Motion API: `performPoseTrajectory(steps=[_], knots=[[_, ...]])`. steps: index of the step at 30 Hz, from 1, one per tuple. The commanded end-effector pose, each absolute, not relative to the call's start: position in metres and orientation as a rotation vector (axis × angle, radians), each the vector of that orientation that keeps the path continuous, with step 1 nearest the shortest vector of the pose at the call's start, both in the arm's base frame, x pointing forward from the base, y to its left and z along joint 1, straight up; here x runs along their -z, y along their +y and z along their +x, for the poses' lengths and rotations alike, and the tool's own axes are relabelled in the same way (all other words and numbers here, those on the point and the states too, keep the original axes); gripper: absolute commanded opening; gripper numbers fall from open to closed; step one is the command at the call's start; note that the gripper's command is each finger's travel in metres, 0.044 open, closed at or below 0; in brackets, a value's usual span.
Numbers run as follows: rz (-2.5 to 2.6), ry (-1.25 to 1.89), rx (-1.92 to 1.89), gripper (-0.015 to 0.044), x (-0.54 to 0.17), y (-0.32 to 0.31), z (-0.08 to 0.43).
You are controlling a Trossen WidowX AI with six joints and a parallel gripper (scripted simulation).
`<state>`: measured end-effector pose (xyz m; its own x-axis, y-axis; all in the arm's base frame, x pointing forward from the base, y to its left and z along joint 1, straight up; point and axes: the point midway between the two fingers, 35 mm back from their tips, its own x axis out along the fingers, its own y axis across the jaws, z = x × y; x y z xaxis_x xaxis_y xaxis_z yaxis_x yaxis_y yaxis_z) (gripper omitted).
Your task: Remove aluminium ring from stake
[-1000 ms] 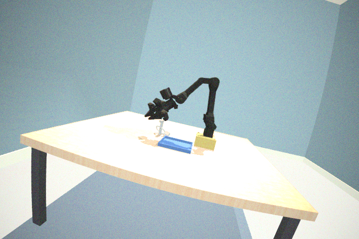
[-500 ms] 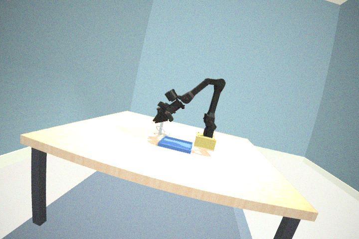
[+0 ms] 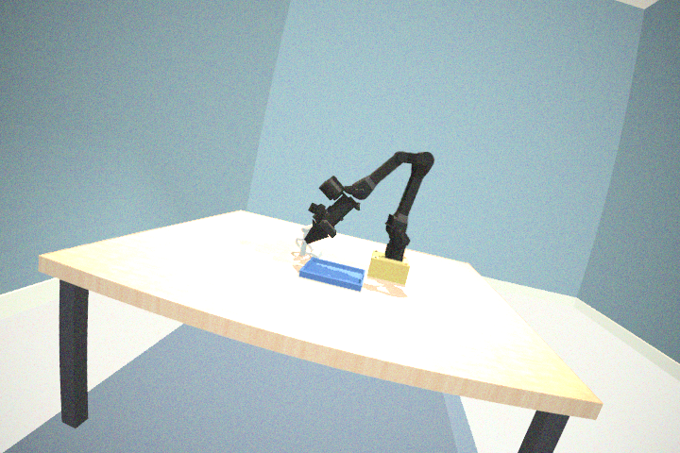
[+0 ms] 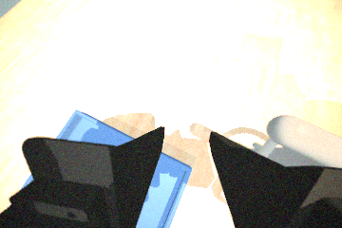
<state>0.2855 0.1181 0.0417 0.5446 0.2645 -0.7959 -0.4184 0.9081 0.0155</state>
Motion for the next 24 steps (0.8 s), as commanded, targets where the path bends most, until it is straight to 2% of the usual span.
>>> performPoseTrajectory(steps=[1,13,24], knots=[[-0.154,0.937,-0.339,0.02,-0.037,0.105,0.279],[0.022,1.021,0.019,0.02,-0.02,0.041,0.246],[0.031,1.023,0.038,0.02,-0.013,0.038,0.249]])
